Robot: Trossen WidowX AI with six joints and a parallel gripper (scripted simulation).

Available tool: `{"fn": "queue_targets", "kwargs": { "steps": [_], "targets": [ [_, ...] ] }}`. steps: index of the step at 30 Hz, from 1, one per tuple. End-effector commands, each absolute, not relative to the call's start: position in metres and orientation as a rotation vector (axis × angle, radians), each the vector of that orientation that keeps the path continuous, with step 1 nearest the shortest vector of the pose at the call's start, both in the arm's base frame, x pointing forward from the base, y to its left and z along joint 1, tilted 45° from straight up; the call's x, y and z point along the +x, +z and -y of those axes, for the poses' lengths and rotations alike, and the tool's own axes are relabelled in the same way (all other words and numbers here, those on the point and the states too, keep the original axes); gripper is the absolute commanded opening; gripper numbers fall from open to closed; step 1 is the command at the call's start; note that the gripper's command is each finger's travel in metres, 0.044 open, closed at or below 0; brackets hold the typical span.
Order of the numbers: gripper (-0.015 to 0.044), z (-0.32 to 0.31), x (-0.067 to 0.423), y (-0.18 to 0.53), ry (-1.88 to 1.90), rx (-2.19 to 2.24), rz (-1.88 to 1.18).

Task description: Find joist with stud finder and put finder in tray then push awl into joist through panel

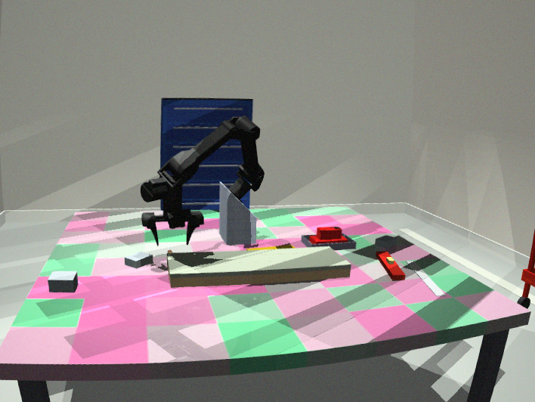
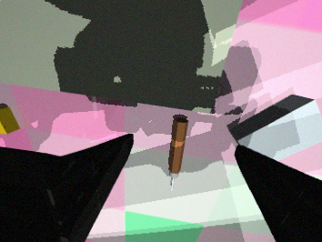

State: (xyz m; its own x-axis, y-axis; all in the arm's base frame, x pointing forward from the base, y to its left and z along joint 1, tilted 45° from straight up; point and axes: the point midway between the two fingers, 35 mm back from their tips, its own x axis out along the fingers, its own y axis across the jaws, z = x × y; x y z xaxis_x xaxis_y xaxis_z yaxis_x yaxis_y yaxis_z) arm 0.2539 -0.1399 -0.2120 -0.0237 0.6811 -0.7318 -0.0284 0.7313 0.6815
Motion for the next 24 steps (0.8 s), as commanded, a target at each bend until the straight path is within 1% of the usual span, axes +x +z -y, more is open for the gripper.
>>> {"fn": "queue_targets", "kwargs": {
  "steps": [1, 24],
  "targets": [
    [0.044, 0.138, 0.247, -0.215, 0.622, 0.561, -1.507],
    [0.044, 0.114, 0.249, -0.24, 0.623, 0.562, -1.506]
  ]
}}
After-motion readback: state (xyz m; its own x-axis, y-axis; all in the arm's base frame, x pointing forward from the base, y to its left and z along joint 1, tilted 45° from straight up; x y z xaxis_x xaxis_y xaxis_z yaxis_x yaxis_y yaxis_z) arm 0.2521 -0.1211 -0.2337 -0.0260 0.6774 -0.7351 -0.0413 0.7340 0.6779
